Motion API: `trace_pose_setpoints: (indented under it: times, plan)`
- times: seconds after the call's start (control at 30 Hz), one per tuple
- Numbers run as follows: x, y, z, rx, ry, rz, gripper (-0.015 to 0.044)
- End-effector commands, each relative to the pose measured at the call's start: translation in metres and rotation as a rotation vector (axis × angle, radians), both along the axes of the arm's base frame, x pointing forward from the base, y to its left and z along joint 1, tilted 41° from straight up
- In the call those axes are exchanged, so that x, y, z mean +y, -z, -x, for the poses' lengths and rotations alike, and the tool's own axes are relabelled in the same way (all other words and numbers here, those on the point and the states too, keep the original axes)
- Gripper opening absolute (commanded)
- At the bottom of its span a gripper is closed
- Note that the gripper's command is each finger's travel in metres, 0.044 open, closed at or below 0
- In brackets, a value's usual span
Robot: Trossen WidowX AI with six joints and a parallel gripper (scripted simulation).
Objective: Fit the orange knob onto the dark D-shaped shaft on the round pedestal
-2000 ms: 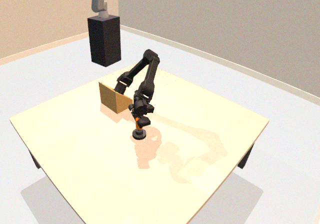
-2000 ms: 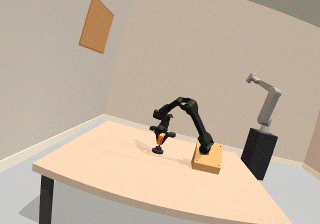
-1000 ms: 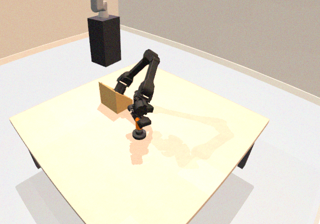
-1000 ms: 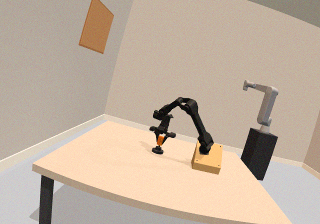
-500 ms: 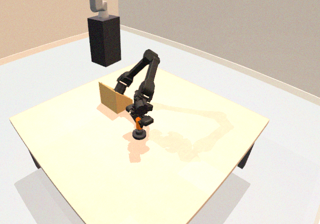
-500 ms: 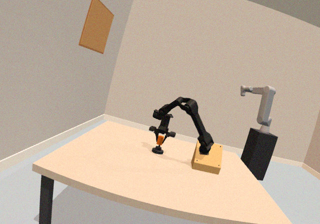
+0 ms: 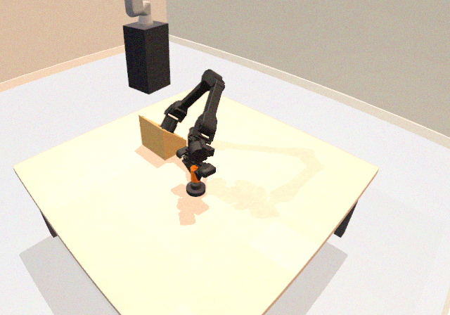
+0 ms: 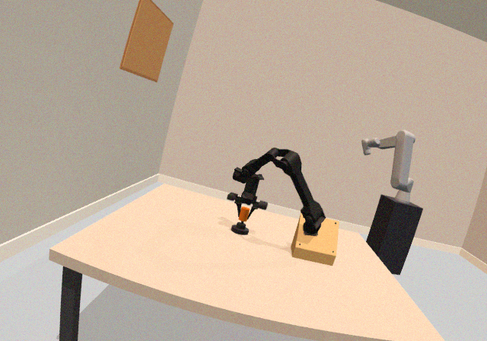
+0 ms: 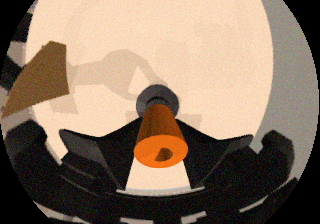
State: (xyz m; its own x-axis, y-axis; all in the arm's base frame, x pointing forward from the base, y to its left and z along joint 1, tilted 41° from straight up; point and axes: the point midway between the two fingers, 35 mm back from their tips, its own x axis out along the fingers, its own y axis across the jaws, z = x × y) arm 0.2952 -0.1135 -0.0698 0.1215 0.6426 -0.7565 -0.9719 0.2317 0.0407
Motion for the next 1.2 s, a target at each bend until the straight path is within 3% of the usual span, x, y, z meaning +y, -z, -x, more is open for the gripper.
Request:
trace_pose_setpoints:
  times: [0.0,0.37,0.63,1.17]
  plan:
    - [-0.0003,0.0005,-0.0006,-0.003,-0.004,0.002,0.0000]
    - [-0.0027,-0.0026,-0.0009,-0.003,-0.004,0.002,0.0000]
    - [-0.0006,-0.0015,0.0001,-0.137,-0.162,0.028,0.0000]
    - [-0.0006,0.0003,-0.0003,-0.137,-0.162,0.028,0.0000]
